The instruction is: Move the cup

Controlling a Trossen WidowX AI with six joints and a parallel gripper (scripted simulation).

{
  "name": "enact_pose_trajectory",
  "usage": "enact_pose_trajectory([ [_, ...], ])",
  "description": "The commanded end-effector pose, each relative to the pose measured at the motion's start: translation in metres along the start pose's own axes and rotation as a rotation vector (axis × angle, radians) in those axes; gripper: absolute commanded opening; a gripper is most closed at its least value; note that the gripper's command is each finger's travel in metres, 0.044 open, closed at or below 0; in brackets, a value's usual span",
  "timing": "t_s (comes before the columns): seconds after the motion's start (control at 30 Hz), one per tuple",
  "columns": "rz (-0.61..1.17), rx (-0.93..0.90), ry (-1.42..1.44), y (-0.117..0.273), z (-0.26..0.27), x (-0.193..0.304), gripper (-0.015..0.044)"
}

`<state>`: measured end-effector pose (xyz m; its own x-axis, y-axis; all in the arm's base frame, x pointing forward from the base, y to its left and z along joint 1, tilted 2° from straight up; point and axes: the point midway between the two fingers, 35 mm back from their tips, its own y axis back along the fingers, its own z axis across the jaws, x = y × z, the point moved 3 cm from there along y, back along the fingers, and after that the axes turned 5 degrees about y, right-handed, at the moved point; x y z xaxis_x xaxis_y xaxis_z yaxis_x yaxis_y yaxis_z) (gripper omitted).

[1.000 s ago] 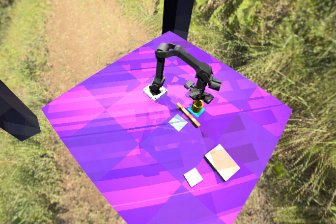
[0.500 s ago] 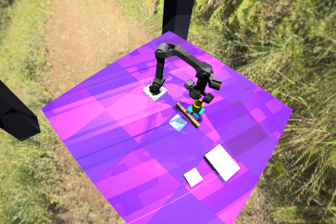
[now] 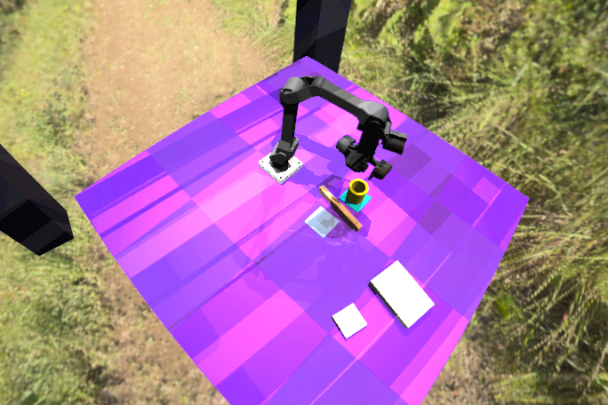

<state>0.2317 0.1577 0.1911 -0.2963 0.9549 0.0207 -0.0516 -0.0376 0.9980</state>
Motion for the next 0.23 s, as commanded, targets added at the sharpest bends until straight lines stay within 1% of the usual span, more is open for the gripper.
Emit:
enact_pose_trajectory([
  [0.0, -0.004, -0.002, -0.003, 0.0113, 0.0001, 0.0001, 0.044],
  [0.1, -0.005, -0.002, -0.003, 0.018, -0.0002, 0.0007, 0.044],
  [0.2, 0.001, -0.002, -0.001, 0.0138, 0.0, 0.0009, 0.044],
])
